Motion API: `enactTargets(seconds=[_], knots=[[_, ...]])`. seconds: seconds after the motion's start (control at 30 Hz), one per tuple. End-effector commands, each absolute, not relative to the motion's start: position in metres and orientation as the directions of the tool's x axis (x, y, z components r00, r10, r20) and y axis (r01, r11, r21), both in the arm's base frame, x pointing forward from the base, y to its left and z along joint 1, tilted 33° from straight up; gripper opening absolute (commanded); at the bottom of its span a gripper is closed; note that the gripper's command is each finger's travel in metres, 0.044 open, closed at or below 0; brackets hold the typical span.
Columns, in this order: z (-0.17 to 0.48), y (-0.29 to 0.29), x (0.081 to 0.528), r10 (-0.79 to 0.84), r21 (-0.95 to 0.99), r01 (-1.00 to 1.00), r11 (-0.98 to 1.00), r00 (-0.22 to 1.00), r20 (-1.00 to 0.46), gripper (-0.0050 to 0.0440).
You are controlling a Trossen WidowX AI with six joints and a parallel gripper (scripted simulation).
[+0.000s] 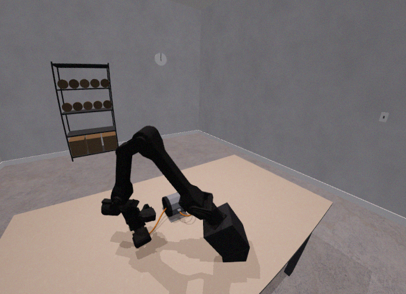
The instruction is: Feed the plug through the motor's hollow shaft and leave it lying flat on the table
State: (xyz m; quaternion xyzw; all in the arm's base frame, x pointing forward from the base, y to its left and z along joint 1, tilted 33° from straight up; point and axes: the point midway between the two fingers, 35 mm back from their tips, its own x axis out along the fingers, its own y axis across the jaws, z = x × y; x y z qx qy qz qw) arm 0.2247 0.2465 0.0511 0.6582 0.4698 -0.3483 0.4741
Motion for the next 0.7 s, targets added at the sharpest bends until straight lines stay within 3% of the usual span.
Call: enactTargets(seconds=[0.0,0.67], knots=[[0.0531,0.2453,0.2241,0.289,0.294,0.949,-0.109,0.314,-0.904,0.0000],[0.0527,0.2429,0.2269,0.289,0.294,0.950,-0.109,0.313,-0.905,0.0000]])
